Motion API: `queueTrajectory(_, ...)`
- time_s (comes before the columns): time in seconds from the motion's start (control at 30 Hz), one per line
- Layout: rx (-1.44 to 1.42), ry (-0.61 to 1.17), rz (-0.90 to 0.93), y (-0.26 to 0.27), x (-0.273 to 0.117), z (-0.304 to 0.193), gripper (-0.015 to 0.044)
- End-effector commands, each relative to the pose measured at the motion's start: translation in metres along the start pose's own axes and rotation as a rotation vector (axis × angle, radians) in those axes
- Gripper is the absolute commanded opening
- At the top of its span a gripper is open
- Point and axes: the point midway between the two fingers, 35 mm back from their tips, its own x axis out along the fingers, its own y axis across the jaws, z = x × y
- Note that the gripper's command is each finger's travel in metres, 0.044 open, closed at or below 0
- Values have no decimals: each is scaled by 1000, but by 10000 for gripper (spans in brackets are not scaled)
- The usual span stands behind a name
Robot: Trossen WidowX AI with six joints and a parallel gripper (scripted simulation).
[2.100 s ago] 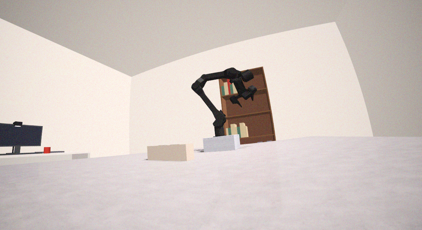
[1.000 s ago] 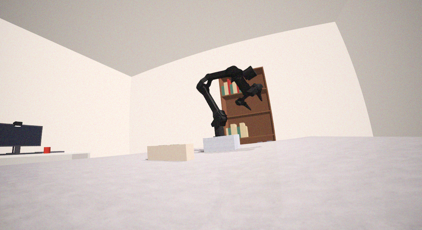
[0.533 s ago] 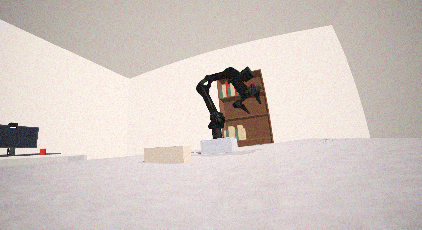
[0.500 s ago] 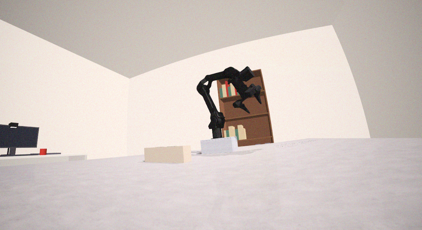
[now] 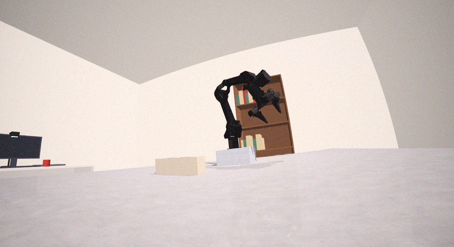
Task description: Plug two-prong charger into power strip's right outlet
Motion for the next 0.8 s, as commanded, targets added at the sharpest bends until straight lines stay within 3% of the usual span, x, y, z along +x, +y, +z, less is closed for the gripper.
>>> queueTrajectory(0.0,-25,-23,-20,-10,0,10,440)
queueTrajectory(0.77,-174,-142,-165,-82,-14,67,440)
